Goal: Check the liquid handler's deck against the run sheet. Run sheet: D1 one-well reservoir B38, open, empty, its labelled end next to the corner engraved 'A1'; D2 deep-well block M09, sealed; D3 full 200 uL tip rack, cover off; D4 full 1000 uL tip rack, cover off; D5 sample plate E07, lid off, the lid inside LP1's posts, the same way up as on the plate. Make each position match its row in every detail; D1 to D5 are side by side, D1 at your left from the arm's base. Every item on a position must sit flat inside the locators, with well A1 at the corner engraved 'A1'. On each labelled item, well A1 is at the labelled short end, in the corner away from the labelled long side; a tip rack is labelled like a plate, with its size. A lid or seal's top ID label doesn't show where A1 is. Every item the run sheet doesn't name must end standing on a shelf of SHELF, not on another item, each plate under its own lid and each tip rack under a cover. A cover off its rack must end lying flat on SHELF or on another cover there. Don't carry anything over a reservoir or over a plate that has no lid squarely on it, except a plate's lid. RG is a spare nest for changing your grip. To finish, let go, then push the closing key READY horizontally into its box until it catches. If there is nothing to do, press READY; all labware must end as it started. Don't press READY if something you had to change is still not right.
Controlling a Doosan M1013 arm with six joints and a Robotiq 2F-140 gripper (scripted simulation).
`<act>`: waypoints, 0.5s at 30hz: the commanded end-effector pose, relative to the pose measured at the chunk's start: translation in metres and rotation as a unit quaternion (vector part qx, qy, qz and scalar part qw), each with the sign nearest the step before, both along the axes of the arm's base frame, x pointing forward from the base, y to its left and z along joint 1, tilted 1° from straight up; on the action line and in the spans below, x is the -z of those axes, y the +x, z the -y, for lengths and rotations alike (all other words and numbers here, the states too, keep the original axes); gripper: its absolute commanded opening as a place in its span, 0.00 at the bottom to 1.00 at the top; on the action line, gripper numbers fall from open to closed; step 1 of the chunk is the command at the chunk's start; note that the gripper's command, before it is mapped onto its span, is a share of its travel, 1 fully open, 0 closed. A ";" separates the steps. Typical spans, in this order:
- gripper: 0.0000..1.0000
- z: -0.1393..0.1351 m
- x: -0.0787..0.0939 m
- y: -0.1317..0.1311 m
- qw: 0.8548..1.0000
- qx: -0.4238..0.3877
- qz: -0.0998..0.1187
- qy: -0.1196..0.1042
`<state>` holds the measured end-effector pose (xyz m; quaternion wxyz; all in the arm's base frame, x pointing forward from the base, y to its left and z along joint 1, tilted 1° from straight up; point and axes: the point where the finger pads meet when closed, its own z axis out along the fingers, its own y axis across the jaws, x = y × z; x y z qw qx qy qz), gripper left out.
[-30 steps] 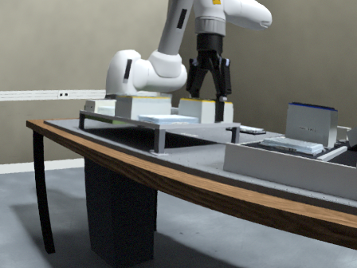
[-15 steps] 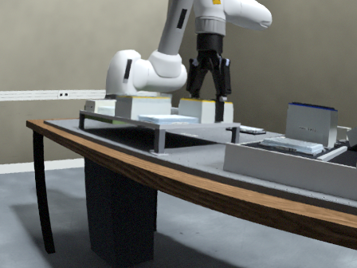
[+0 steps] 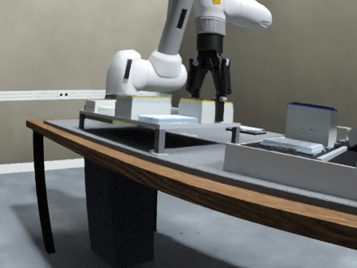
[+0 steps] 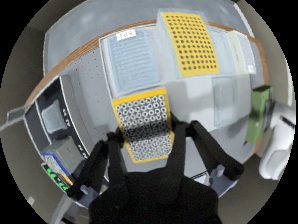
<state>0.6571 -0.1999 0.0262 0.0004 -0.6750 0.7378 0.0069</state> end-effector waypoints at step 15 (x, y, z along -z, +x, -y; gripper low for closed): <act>0.10 -0.002 -0.021 0.002 1.000 0.000 0.002 0.000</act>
